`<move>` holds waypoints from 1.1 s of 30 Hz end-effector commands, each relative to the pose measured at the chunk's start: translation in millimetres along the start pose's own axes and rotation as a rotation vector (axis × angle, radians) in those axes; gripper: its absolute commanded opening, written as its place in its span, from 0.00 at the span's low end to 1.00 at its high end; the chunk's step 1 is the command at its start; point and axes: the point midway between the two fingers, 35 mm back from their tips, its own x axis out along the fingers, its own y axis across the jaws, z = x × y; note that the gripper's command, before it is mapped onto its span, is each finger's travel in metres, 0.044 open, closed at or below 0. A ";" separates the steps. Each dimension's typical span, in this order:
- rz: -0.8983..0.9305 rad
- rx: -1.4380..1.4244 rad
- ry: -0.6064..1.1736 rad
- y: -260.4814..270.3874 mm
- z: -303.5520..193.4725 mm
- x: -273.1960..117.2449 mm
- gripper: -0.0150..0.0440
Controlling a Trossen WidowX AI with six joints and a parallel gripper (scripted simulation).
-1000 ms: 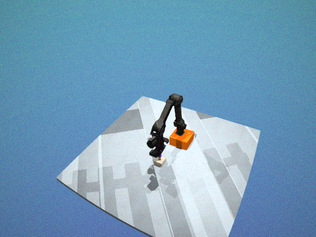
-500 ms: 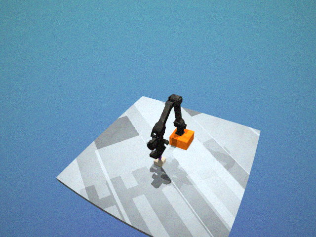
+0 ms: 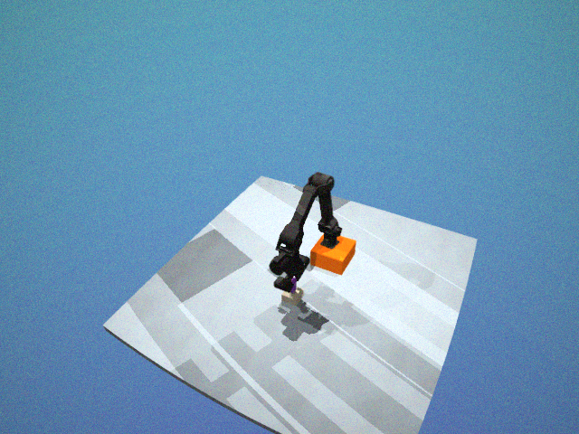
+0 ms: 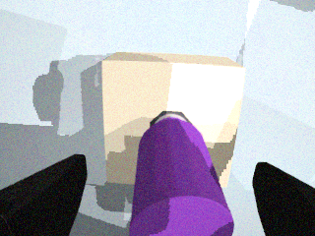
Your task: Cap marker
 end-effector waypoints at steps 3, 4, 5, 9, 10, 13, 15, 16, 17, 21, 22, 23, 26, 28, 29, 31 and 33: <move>0.000 0.000 0.000 0.3 0.0 -2.4 1.00; 0.000 0.000 0.000 1.2 0.1 -9.4 1.00; 0.000 0.000 0.000 2.3 0.1 -21.1 1.00; 0.000 0.000 0.000 0.6 -0.1 -72.8 1.00; 0.000 0.000 0.000 0.3 -0.2 -75.3 1.00; 0.000 0.000 0.000 0.3 -0.2 -75.3 1.00; 0.000 -0.016 0.000 0.2 -0.2 -75.2 0.96; 0.000 -0.065 0.000 0.2 -0.2 -74.9 0.91; 0.000 -0.146 0.000 0.1 -0.1 -74.4 0.87; 0.000 -0.540 -0.001 -0.5 -0.1 -72.0 0.69; 0.000 -0.639 -0.001 -0.7 0.0 -71.4 0.64; 0.000 -0.738 -0.001 -0.8 0.0 -70.8 0.60; 0.000 -1.034 -0.002 -1.3 0.0 -69.0 0.47; -0.001 -1.231 -0.002 -1.6 0.0 -67.7 0.38; -0.001 -1.329 -0.002 -1.8 0.1 -67.1 0.33; -0.001 -1.509 -0.002 -2.1 0.1 -66.0 0.25; -0.002 -1.574 -0.002 -2.2 0.1 -65.6 0.25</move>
